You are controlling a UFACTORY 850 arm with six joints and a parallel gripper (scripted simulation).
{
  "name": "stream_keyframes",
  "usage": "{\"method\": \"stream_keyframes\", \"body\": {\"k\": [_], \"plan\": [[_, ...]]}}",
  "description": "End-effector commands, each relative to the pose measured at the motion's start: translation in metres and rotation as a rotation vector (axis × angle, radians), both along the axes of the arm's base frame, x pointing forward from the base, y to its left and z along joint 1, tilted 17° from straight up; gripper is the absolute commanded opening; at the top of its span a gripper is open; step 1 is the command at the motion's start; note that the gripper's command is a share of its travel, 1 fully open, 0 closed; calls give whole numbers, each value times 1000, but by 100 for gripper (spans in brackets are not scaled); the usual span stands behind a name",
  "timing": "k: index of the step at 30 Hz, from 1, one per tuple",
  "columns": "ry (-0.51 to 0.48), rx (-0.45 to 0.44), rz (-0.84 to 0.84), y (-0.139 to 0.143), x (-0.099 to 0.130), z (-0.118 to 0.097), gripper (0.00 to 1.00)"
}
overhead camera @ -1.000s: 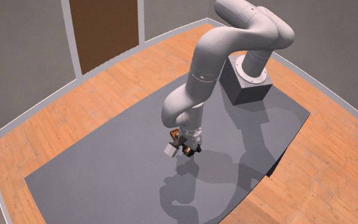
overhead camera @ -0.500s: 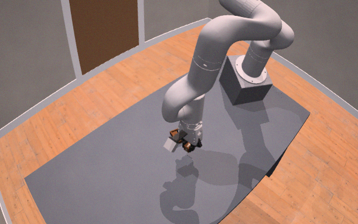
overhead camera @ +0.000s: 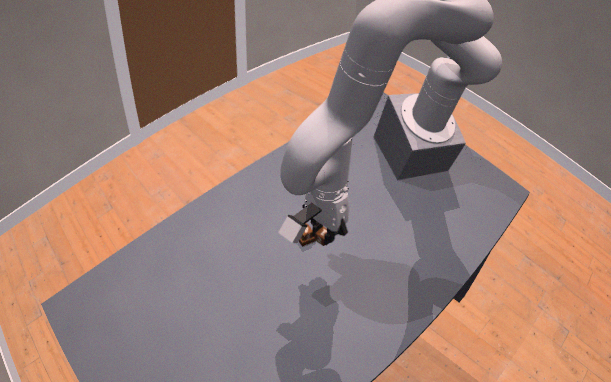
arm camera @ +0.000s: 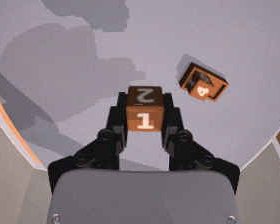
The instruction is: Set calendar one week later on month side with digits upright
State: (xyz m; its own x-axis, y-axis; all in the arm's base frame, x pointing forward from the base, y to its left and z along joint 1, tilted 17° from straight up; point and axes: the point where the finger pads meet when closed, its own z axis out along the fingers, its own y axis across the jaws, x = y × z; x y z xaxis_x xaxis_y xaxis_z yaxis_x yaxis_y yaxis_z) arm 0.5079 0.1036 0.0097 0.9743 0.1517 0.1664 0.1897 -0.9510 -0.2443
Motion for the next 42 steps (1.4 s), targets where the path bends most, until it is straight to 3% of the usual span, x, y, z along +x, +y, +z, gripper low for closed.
{"method": "stream_keyframes", "body": {"k": [1, 12, 42], "plan": [[6, 0, 1, 0, 1, 2, 27], [-10, -7, 57, -6, 0, 0, 27], [-274, -123, 997, -104, -16, -19, 27]]}}
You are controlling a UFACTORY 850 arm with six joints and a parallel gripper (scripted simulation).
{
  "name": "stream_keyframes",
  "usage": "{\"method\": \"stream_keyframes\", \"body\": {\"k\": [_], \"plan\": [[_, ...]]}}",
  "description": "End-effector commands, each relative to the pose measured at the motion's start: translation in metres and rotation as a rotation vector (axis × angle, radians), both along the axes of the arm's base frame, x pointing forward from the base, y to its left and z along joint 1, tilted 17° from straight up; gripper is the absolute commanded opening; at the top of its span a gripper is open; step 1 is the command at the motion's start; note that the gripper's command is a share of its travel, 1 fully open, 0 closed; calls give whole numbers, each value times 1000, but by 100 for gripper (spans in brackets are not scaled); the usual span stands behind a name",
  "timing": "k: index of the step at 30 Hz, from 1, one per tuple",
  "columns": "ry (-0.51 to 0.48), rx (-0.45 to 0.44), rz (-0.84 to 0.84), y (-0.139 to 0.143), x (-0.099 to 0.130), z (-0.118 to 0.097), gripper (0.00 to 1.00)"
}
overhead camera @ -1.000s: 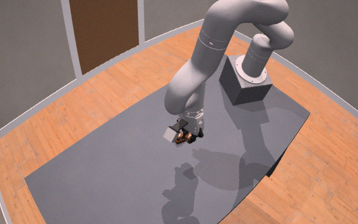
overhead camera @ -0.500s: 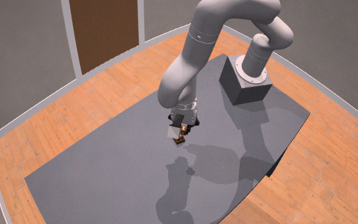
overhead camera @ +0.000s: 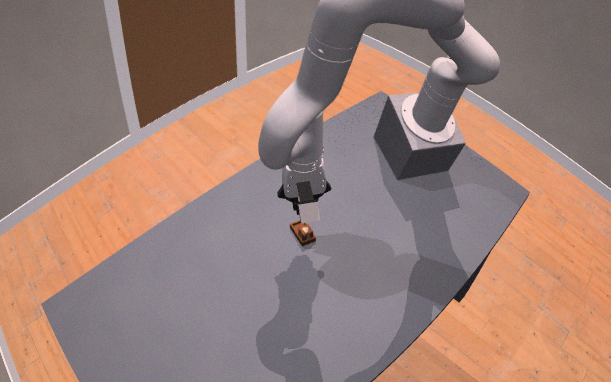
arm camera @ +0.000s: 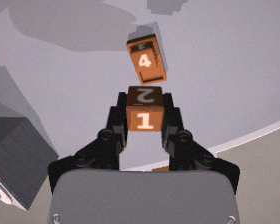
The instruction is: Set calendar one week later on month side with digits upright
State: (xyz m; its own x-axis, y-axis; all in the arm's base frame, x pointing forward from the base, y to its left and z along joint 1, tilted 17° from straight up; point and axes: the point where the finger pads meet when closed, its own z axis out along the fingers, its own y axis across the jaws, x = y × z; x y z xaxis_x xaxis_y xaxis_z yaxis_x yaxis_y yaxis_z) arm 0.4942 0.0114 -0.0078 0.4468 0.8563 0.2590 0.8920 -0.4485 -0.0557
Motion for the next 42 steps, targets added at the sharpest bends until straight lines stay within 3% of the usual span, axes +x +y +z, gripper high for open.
{"method": "stream_keyframes", "body": {"k": [1, 8, 29, 42], "plan": [[-89, -1, 150, -15, -3, -3, 27], [-121, -11, 269, -27, -7, -5, 27], [-122, -11, 271, -26, -7, -7, 27], [-123, -11, 271, -18, -4, -38, 27]]}}
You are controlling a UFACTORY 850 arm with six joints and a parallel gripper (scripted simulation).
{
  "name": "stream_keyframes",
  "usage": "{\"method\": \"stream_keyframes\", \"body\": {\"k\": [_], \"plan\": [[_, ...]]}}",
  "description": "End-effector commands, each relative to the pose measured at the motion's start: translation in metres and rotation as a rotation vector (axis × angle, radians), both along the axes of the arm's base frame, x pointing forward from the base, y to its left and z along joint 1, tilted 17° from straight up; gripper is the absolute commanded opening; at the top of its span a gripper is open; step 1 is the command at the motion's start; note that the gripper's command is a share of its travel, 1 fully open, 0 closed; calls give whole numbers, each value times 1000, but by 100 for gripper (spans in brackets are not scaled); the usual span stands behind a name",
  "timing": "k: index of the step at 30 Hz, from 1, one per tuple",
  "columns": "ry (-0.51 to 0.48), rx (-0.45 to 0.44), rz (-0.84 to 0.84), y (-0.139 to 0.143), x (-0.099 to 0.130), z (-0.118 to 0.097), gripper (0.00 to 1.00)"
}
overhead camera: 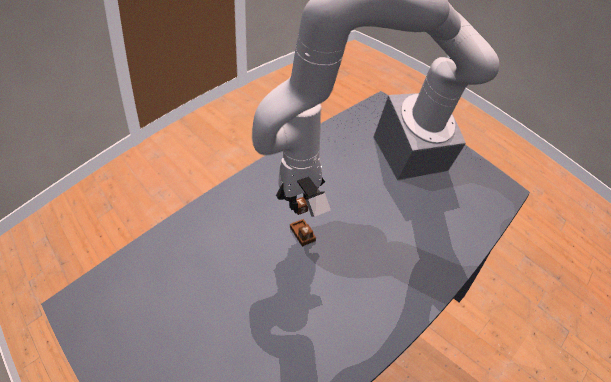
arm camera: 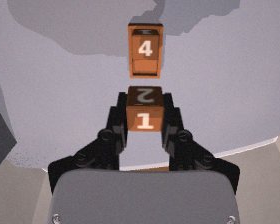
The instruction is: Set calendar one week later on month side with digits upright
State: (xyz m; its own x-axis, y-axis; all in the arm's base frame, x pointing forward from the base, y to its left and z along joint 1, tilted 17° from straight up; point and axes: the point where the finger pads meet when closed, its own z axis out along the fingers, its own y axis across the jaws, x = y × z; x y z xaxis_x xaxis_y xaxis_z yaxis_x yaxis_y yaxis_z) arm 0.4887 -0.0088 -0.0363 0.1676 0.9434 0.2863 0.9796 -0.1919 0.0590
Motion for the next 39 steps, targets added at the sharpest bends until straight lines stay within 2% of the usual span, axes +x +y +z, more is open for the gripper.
{"method": "stream_keyframes", "body": {"k": [1, 14, 39], "plan": [[-5, 0, -1, 2, 2, -9, 27], [-5, 0, -1, 11, 5, -39, 27], [-5, 0, -1, 11, 5, -41, 27]]}}
